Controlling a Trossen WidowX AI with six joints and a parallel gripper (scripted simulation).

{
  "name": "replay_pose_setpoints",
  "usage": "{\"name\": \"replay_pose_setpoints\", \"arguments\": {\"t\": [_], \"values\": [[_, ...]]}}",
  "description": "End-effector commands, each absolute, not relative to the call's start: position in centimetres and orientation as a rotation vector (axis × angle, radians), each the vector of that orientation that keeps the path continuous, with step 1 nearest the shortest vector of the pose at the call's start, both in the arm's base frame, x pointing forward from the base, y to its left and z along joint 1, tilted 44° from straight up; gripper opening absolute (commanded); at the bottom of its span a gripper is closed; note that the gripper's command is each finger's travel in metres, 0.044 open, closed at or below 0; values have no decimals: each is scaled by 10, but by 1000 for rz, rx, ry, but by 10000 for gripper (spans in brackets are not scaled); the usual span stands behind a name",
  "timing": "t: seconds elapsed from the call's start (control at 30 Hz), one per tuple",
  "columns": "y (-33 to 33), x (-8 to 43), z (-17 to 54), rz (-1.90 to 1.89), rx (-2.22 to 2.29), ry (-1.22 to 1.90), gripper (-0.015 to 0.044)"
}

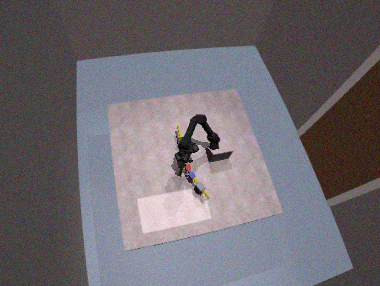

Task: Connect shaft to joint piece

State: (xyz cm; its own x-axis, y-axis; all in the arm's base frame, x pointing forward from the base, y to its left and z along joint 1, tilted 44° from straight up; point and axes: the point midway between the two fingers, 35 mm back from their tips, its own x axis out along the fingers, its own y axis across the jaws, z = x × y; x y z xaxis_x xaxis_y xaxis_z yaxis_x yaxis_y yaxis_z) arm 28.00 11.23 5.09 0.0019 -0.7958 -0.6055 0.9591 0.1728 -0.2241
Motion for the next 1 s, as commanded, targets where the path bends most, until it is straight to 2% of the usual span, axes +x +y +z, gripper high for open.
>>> {"name": "replay_pose_setpoints", "arguments": {"t": [0.0,0.2,0.97], "values": [[109,279,47,-1458,368,606,440],[107,279,44,-1501,451,504,440],[67,279,1,-1501,451,501,440]]}}
